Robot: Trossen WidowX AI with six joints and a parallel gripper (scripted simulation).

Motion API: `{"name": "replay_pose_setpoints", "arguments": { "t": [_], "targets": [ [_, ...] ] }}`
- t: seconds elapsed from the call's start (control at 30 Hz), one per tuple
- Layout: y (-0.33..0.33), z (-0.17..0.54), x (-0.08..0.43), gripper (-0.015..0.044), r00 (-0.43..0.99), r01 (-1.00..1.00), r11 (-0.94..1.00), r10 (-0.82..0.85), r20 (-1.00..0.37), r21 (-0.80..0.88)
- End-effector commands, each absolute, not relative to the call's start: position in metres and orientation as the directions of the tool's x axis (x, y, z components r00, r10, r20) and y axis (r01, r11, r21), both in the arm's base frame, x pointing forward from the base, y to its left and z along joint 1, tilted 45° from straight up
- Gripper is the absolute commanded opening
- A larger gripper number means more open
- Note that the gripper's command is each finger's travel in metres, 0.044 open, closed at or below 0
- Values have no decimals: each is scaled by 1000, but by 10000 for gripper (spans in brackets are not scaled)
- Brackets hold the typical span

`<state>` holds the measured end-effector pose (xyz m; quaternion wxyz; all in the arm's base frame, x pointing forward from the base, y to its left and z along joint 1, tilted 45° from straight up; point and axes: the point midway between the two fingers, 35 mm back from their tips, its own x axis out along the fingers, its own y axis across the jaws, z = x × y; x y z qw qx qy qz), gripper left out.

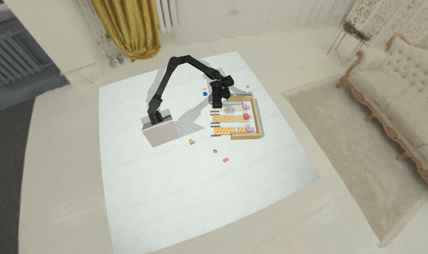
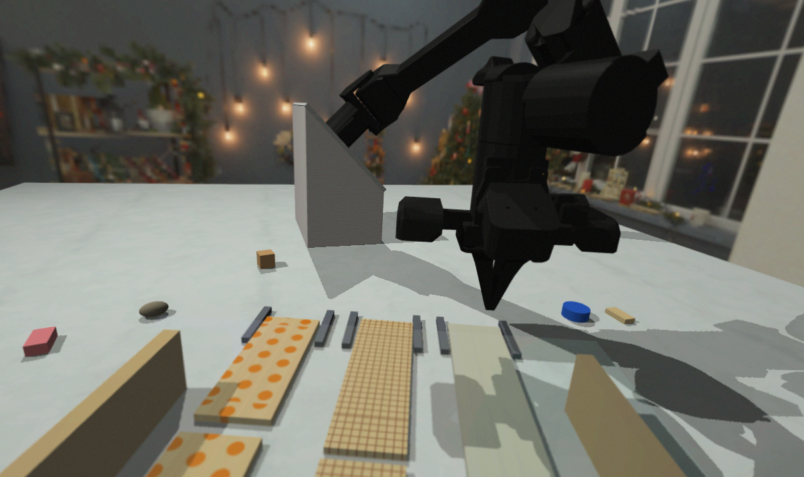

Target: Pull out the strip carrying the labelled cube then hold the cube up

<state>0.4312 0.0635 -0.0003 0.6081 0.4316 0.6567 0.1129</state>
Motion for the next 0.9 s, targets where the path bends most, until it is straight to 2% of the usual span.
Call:
{"name": "replay_pose_setpoints", "arguments": {
  "t": [0.0, 0.87],
  "targets": [
    [67, -10, 430, 0, 105, 440, 603, 701, -705, 665],
    [87, -30, 429, 0, 105, 440, 601, 703, -703, 667]
  ]
}}
